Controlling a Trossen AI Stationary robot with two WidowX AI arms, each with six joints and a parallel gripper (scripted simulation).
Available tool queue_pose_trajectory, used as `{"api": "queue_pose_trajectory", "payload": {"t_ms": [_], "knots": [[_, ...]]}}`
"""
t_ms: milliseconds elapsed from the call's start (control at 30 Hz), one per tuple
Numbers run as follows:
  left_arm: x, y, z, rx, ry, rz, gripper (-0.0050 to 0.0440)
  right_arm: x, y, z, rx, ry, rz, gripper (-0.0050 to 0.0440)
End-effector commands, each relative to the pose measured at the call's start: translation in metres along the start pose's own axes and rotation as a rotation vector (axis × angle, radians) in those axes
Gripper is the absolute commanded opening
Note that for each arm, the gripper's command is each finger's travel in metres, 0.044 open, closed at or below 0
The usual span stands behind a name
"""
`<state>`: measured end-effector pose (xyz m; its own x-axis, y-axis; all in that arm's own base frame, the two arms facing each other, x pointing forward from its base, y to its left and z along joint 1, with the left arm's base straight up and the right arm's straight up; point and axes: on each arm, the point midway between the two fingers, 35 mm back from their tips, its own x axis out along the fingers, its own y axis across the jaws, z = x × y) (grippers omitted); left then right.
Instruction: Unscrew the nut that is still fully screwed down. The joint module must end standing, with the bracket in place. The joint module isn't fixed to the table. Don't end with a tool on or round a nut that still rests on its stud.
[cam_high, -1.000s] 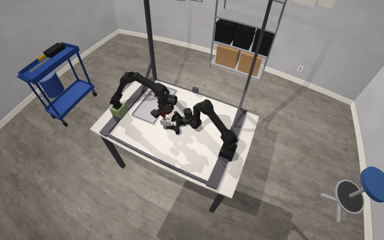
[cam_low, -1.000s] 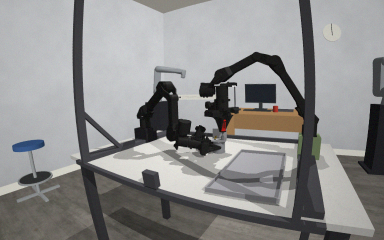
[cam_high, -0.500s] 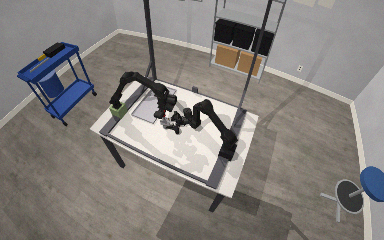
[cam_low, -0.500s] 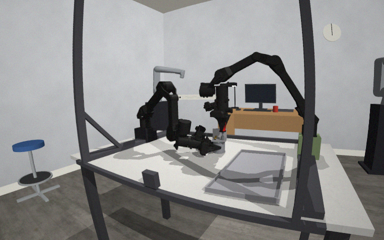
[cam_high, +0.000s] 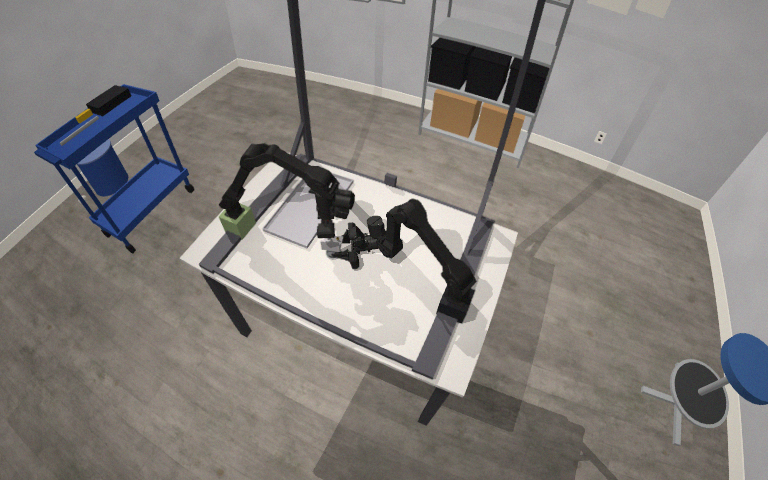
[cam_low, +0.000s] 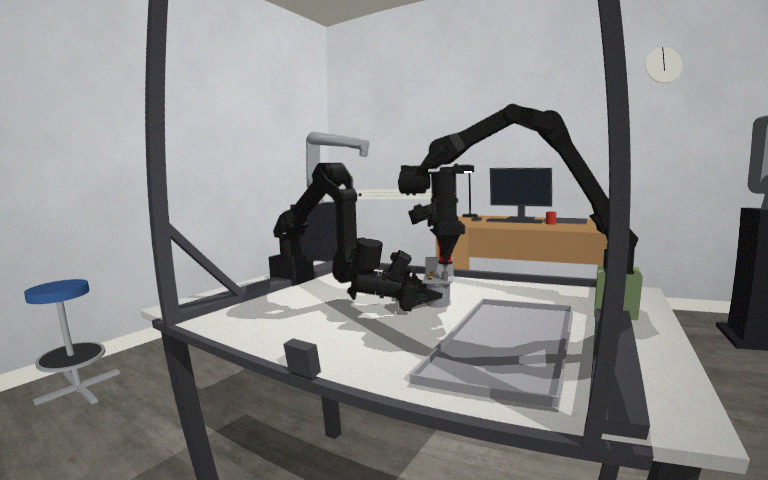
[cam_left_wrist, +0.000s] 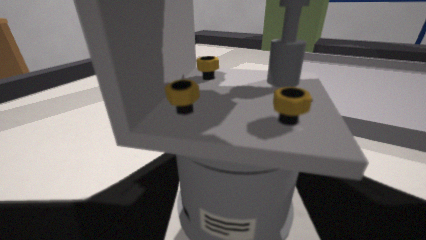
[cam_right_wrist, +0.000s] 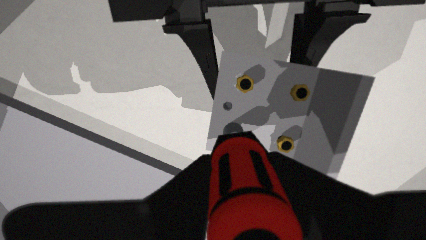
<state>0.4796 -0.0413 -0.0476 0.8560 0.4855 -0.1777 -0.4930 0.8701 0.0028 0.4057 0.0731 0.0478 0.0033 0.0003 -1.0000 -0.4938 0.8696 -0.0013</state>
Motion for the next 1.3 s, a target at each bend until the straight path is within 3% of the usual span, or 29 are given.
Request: {"api": "queue_pose_trajectory", "payload": {"t_ms": [0,200,600,767,1167,1267], "knots": [[0.0034,-0.0042,0.0157,-0.027,-0.027,-0.003,0.0245,-0.0065,-0.0002,0.0030,-0.181,-0.014,-0.003,0.0130],[0.0034,-0.0042,0.0157,-0.027,-0.027,-0.003,0.0245,-0.0063,-0.0002,0.0028,-0.222,-0.013,-0.003,0.0130],[0.0034,-0.0042,0.0157,-0.027,-0.027,-0.003,0.0245,-0.0067,-0.0002,0.0031,-0.711,-0.011,-0.009,0.0130],[0.0034,-0.0042,0.0157,-0.027,-0.027,-0.003,0.0245,-0.0066,-0.0002,0.0030,-0.711,-0.011,-0.009,0.0130],[0.0034,-0.0042,0.0157,-0.027,-0.027,-0.003,0.0245,-0.0063,-0.0001,0.0026,-1.200,-0.006,-0.012,0.0130],[0.0034,-0.0042,0.0157,-0.027,-0.027,-0.003,0.0245,-0.0062,-0.0003,0.0025,-1.200,-0.006,-0.012,0.0130]]}}
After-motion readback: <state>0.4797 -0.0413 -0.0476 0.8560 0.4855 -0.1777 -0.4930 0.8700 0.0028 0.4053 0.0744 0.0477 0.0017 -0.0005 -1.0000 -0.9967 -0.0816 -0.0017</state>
